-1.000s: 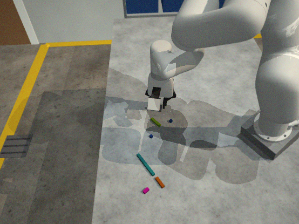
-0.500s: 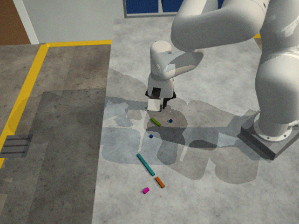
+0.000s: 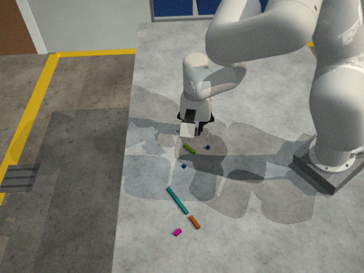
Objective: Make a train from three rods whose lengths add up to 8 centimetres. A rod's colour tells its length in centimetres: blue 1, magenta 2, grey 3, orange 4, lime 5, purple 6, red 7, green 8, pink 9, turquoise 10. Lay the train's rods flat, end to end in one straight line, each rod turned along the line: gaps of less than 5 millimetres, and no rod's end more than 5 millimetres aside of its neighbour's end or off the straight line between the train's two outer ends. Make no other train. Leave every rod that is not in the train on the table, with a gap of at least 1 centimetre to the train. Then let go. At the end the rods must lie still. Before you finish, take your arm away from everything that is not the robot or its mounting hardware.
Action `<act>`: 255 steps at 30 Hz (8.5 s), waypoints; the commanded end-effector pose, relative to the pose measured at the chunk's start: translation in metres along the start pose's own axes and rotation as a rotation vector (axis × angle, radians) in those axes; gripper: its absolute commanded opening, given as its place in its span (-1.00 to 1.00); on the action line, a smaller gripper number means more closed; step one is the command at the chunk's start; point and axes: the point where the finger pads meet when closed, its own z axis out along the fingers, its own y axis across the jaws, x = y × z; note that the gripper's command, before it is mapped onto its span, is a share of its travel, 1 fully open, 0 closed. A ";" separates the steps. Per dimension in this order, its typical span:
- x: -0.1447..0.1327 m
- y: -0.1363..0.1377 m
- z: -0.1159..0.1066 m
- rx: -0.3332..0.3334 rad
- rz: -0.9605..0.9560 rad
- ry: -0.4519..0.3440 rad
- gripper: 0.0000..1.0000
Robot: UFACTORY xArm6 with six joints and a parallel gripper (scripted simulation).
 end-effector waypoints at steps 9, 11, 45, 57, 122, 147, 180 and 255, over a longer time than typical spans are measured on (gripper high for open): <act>0.000 0.001 0.000 -0.003 0.000 -0.001 -0.51; 0.000 0.001 0.000 -0.003 0.000 -0.001 -0.51; 0.000 0.001 0.000 -0.003 0.000 -0.001 -0.92; 0.000 0.001 0.000 -0.003 0.000 -0.001 -0.92; 0.067 0.026 -0.099 0.001 -0.475 -0.004 -0.92; 0.140 0.039 -0.100 -0.003 -0.947 -0.003 -0.92; 0.138 0.040 -0.013 -0.003 -0.948 -0.003 -0.92; 0.137 0.041 -0.012 -0.003 -0.947 -0.003 -0.92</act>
